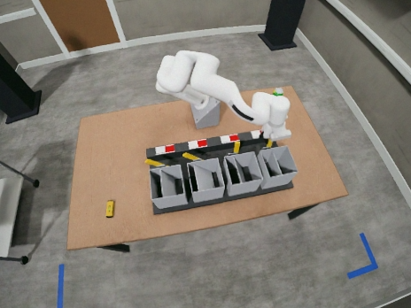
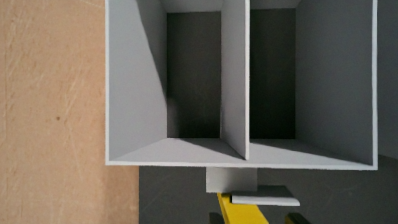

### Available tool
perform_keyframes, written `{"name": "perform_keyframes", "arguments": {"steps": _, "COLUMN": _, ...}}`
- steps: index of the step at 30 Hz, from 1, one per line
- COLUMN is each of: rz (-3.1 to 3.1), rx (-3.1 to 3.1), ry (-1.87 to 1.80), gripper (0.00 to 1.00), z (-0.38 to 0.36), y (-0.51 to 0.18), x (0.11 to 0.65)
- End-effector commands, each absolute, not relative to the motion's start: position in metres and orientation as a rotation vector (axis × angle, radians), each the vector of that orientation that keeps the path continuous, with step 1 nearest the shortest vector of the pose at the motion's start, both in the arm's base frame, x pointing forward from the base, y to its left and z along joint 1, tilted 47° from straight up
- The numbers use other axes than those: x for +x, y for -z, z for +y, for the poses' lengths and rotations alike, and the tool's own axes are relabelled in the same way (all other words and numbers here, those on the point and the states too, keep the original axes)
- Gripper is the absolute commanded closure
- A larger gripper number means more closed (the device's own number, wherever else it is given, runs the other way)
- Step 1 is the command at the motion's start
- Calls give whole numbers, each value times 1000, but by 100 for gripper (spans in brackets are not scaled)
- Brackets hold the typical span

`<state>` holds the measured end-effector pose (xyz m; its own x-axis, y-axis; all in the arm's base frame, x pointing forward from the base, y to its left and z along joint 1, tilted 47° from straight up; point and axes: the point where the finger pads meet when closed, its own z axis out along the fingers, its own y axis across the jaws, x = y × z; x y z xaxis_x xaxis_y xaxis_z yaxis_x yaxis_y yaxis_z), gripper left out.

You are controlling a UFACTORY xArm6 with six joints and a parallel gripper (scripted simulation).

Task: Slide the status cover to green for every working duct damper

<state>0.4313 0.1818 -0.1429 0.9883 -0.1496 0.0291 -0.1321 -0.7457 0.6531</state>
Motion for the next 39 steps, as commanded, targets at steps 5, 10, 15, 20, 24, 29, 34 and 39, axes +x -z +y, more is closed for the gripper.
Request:
{"name": "perform_keyframes", "arguments": {"steps": 5, "rz": -195, "rx": 2425, "ry": 27, "gripper": 61, "z": 180, "y": 146, "x": 432}}
{"name": "perform_keyframes", "arguments": {"steps": 10, "rz": -195, "rx": 2425, "ry": 27, "gripper": 61, "z": 180, "y": 146, "x": 432}}
{"name": "perform_keyframes", "arguments": {"steps": 15, "rz": -195, "rx": 2425, "ry": 27, "gripper": 61, "z": 180, "y": 146, "x": 432}}
{"name": "perform_keyframes", "arguments": {"steps": 20, "rz": -195, "rx": 2425, "ry": 27, "gripper": 61, "z": 180, "y": 146, "x": 432}}
{"name": "perform_keyframes", "arguments": {"steps": 24, "rz": -195, "rx": 2425, "ry": 27, "gripper": 81, "z": 180, "y": 146, "x": 432}}
{"name": "perform_keyframes", "arguments": {"steps": 29, "rz": -195, "rx": 2425, "ry": 27, "gripper": 81, "z": 180, "y": 146, "x": 432}}
{"name": "perform_keyframes", "arguments": {"steps": 34, "rz": -195, "rx": 2425, "ry": 27, "gripper": 81, "z": 180, "y": 146, "x": 432}}
{"name": "perform_keyframes", "arguments": {"steps": 39, "rz": -195, "rx": 2425, "ry": 27, "gripper": 81, "z": 180, "y": 146, "x": 432}}
